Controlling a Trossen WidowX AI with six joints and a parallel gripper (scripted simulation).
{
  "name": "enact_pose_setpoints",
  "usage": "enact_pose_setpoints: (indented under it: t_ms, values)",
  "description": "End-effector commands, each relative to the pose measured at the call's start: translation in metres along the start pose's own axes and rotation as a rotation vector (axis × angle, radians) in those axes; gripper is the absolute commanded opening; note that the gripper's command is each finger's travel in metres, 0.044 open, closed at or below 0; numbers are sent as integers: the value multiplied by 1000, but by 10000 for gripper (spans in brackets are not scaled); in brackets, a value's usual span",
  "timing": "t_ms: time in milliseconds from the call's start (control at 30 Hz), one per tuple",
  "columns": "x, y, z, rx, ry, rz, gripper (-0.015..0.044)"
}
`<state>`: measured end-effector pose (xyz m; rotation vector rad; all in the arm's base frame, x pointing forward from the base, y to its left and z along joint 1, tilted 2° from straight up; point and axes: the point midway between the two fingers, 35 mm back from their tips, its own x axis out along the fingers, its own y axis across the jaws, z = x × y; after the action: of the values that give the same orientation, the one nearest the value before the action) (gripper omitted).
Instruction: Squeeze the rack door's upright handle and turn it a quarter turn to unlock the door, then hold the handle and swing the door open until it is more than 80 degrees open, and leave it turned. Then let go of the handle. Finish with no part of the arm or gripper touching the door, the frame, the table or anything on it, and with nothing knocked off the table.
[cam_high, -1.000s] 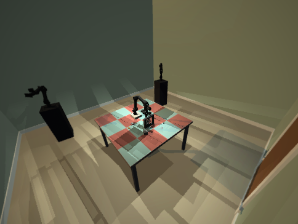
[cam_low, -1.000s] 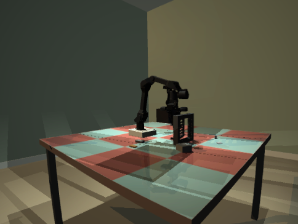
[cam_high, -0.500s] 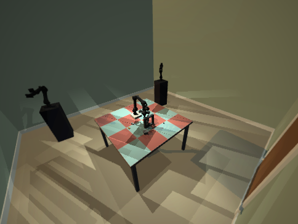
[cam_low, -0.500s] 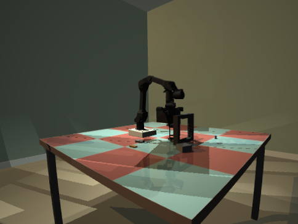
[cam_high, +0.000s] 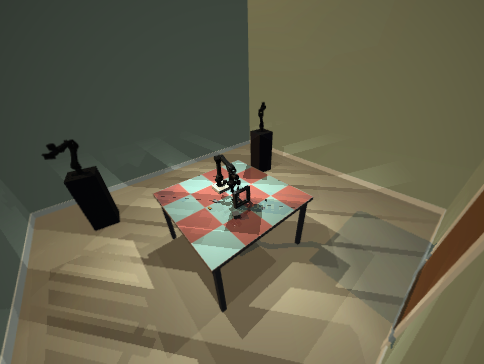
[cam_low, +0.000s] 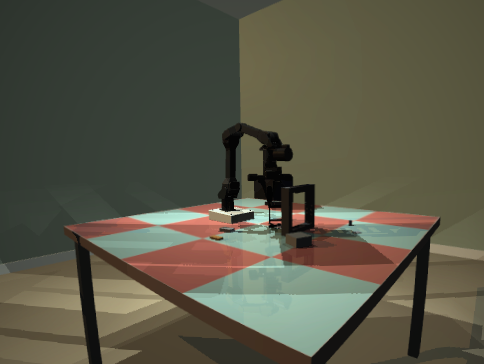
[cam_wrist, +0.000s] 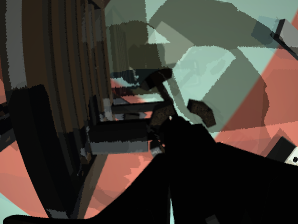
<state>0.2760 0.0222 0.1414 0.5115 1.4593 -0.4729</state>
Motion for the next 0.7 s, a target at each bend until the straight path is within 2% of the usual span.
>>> enact_pose_setpoints:
  t_ms: [0, 667]
  values:
    - [0, -4, 2, -102, -7, 14, 19]
    - [0, -37, 20, -392, -10, 9, 19]
